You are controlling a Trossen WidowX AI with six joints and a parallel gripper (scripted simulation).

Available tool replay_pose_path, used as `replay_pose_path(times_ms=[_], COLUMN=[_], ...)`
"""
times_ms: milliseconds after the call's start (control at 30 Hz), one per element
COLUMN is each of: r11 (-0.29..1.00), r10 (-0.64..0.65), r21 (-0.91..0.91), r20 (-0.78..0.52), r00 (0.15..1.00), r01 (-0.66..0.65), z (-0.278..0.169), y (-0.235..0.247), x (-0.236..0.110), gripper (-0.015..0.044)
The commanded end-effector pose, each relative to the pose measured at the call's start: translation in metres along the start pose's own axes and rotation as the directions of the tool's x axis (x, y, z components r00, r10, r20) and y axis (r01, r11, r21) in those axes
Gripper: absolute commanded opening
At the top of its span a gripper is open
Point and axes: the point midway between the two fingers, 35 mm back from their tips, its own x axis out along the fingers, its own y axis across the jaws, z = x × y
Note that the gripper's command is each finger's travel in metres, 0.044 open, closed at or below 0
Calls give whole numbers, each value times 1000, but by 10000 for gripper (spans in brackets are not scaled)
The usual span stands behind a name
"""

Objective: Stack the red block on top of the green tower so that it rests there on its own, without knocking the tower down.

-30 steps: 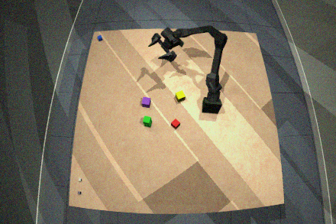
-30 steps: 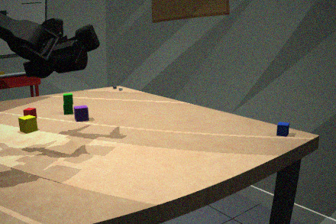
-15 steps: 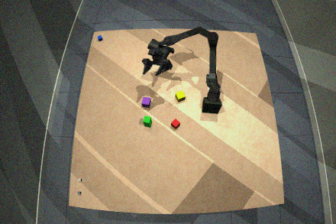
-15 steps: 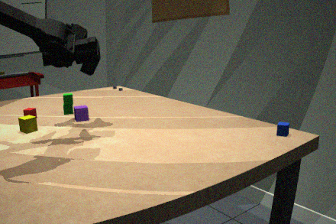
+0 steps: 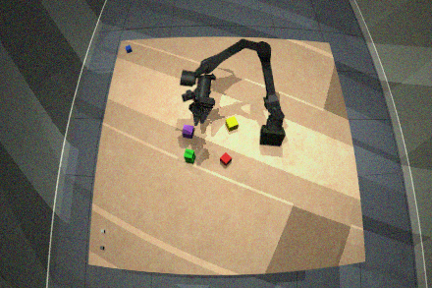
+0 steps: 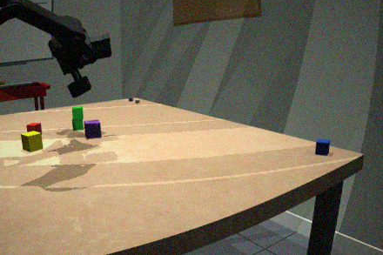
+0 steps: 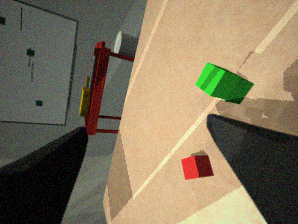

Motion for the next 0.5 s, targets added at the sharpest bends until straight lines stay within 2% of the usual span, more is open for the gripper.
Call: replay_pose_path(times_ms=[0,233,467], r11=[988,899,722], r10=[-63,-209,-379], r21=[131,320,427], r20=[-113,-288,-414], r00=[992,935,827], r01=[77,300,544], z=[-14,-39,-66], y=[5,12,16], x=[24,61,89], gripper=[440,440,440])
